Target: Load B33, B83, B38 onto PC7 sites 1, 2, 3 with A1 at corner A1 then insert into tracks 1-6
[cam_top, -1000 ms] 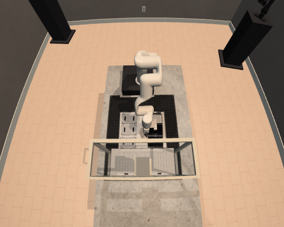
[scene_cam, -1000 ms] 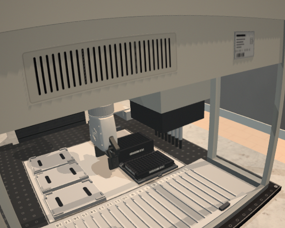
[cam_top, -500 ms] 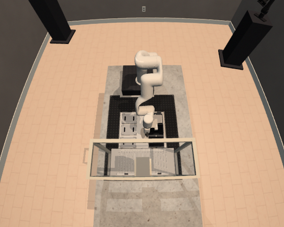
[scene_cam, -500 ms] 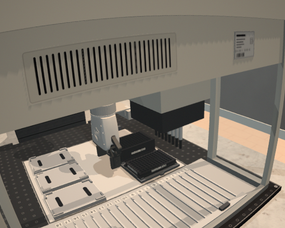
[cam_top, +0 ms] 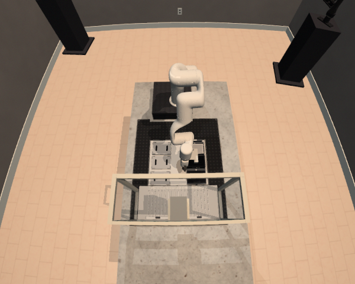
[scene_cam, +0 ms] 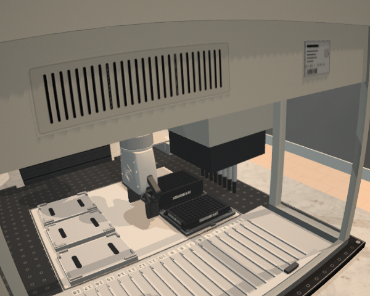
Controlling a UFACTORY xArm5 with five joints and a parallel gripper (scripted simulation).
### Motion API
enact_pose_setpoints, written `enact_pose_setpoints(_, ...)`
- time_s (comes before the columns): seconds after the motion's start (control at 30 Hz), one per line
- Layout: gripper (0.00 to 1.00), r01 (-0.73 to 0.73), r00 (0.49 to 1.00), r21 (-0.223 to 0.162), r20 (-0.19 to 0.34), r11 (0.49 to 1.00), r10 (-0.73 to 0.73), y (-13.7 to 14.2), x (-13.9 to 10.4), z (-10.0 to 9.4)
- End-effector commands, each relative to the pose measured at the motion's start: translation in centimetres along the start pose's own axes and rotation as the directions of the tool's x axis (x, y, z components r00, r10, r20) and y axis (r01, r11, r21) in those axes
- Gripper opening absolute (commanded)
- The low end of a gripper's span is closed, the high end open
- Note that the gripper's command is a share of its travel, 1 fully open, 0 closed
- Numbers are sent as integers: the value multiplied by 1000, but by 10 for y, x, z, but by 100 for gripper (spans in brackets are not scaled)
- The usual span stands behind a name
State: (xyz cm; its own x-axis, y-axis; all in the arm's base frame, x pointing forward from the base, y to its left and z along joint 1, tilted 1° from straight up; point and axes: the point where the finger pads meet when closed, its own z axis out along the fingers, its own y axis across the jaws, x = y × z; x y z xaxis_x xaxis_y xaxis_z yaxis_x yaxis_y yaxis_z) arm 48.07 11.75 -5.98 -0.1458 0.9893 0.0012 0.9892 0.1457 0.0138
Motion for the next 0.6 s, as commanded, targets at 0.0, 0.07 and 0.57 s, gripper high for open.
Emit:
enact_pose_setpoints(0.0, 100, 0, 1000, -3, -17, 1000, 0, 2, 2, -1)
enact_pose_setpoints(0.07, 100, 0, 1000, -3, -17, 1000, 0, 2, 3, -1)
enact_pose_setpoints(0.57, 100, 0, 1000, -3, -17, 1000, 0, 2, 9, -2)
